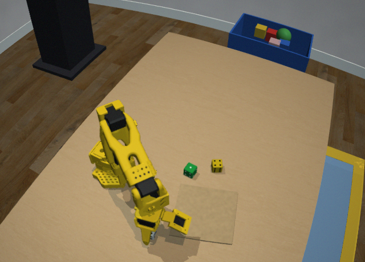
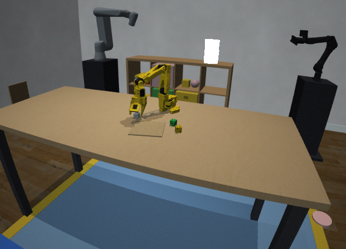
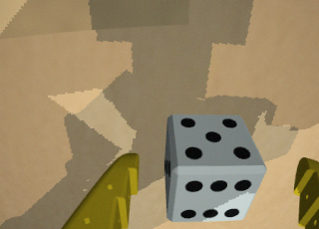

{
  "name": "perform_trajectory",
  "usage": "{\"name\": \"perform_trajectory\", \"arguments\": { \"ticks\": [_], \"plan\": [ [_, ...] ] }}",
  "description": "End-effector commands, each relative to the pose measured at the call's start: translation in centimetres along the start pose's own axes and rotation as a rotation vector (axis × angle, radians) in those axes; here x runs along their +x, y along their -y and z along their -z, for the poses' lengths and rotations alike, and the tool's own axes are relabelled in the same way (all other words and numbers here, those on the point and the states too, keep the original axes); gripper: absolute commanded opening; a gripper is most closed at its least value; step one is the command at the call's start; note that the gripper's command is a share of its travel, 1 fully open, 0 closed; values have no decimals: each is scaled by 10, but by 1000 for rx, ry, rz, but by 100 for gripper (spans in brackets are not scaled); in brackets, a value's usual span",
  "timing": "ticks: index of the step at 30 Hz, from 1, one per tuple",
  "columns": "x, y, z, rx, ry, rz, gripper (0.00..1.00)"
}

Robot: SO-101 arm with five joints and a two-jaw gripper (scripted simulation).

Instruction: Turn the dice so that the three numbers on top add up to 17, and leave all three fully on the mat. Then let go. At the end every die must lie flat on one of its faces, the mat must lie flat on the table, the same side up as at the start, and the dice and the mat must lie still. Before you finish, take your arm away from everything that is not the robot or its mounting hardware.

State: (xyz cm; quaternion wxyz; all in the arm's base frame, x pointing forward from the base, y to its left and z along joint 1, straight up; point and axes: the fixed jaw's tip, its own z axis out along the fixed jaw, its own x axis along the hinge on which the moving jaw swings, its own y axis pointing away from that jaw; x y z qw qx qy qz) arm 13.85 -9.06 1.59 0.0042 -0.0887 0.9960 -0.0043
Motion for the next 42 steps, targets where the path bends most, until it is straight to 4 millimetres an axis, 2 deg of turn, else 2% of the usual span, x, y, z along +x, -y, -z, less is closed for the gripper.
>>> {"name": "perform_trajectory", "arguments": {
  "ticks": [1,22,42],
  "plan": [
    [-1,3,1,13,14,-2,31],
    [-1,5,1,13,14,-2,28],
    [0,13,1,14,13,-2,15]
  ]
}}
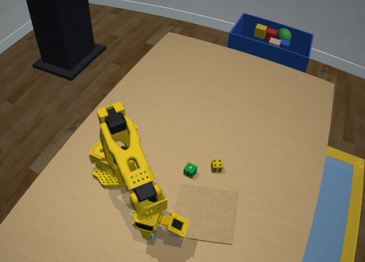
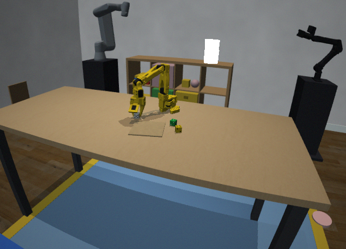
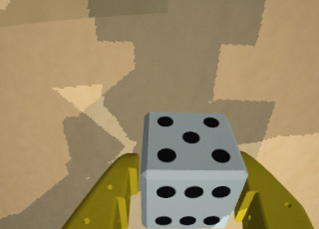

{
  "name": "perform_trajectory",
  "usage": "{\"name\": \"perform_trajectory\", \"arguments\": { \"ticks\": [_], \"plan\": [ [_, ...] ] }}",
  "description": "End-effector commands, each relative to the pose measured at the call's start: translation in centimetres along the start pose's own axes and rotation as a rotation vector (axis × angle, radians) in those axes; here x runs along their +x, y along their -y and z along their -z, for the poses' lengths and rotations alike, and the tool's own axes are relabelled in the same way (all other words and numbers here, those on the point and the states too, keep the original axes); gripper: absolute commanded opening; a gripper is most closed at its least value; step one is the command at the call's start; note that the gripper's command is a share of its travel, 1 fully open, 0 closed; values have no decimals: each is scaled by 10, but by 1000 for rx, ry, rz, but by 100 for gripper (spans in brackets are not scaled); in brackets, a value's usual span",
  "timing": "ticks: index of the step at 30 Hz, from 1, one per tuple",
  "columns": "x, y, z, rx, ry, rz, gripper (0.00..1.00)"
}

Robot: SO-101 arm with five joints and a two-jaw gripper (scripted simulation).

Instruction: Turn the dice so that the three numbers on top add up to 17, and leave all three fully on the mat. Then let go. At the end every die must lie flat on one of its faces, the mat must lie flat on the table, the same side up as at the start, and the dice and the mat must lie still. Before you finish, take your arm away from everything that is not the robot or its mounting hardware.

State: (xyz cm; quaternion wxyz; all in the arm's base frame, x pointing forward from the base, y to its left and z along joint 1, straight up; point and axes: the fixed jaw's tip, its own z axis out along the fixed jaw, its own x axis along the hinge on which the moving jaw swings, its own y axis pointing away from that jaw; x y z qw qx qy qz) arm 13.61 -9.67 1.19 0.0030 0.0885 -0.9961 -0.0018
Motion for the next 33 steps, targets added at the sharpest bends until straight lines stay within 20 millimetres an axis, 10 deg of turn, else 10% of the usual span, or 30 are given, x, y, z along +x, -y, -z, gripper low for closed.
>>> {"name": "perform_trajectory", "arguments": {
  "ticks": [1,33],
  "plan": [
    [-4,8,5,27,27,-1,14],
    [-4,9,5,27,26,-1,0]
  ]
}}
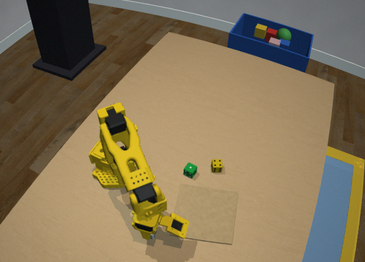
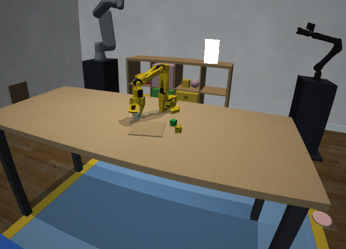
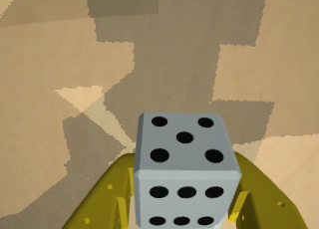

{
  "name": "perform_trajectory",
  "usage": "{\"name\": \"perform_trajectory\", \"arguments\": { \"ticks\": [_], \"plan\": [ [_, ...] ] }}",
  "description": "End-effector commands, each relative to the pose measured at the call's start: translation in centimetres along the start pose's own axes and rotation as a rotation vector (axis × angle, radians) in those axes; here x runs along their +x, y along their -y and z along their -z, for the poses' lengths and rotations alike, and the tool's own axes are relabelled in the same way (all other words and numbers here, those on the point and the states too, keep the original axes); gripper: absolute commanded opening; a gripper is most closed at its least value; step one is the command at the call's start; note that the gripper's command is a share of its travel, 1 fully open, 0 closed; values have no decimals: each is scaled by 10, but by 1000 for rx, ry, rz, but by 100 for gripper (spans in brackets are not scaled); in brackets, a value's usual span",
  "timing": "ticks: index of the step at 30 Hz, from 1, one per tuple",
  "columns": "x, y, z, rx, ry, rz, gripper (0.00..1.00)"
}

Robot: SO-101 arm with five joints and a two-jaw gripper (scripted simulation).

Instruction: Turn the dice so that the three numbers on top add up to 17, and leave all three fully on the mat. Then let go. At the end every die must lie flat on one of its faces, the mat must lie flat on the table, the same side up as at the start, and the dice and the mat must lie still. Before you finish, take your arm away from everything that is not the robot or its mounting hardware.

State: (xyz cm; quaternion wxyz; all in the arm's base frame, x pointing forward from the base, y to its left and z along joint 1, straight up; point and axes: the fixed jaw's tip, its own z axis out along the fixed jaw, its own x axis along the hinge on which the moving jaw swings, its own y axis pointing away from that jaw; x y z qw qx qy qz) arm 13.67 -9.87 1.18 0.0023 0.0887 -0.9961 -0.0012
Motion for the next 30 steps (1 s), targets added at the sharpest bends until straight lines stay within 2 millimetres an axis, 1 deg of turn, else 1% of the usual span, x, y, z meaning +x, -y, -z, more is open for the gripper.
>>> {"name": "perform_trajectory", "arguments": {
  "ticks": [1,7,13,15,23,30],
  "plan": [
    [-4,7,6,26,25,-2,0],
    [-4,7,13,26,25,-2,0],
    [-4,7,30,26,25,-2,0],
    [-4,7,30,26,25,-2,0],
    [-3,5,51,26,25,-2,0],
    [-2,5,56,26,25,-2,0]
  ]
}}
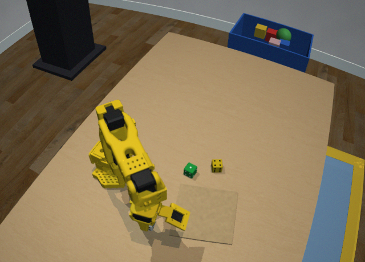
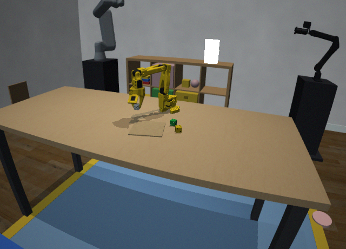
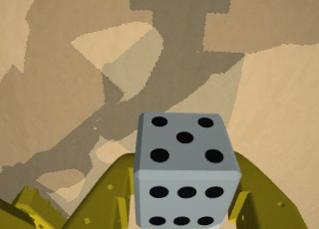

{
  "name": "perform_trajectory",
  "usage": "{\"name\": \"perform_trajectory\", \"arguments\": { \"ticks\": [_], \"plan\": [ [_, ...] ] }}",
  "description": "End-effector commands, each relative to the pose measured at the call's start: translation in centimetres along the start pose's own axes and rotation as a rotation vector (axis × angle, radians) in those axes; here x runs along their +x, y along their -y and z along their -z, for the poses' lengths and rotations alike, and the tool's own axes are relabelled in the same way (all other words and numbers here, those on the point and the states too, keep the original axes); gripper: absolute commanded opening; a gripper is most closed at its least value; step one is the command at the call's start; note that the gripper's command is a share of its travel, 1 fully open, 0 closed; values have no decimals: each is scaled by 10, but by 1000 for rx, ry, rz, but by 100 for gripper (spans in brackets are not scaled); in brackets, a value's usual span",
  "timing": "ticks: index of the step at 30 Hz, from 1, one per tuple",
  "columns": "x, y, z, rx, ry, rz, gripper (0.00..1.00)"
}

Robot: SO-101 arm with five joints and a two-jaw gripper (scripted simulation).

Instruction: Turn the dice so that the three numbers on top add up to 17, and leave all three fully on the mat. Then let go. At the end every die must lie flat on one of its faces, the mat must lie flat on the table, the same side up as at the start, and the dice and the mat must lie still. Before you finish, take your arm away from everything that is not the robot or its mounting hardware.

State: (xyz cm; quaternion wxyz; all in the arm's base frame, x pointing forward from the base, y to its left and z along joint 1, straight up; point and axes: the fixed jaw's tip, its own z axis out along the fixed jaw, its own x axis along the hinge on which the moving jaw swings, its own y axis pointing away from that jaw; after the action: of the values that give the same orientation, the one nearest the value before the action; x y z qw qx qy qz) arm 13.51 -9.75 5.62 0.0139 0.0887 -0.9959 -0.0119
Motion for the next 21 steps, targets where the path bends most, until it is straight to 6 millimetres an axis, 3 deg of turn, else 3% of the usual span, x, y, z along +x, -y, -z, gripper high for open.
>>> {"name": "perform_trajectory", "arguments": {
  "ticks": [1,9,17,19,21],
  "plan": [
    [-4,6,11,49,46,-2,0],
    [-17,6,14,54,51,53,0],
    [-80,-11,18,74,75,312,0],
    [-80,-11,18,74,75,312,0],
    [-97,-21,17,78,83,389,0]
  ]
}}
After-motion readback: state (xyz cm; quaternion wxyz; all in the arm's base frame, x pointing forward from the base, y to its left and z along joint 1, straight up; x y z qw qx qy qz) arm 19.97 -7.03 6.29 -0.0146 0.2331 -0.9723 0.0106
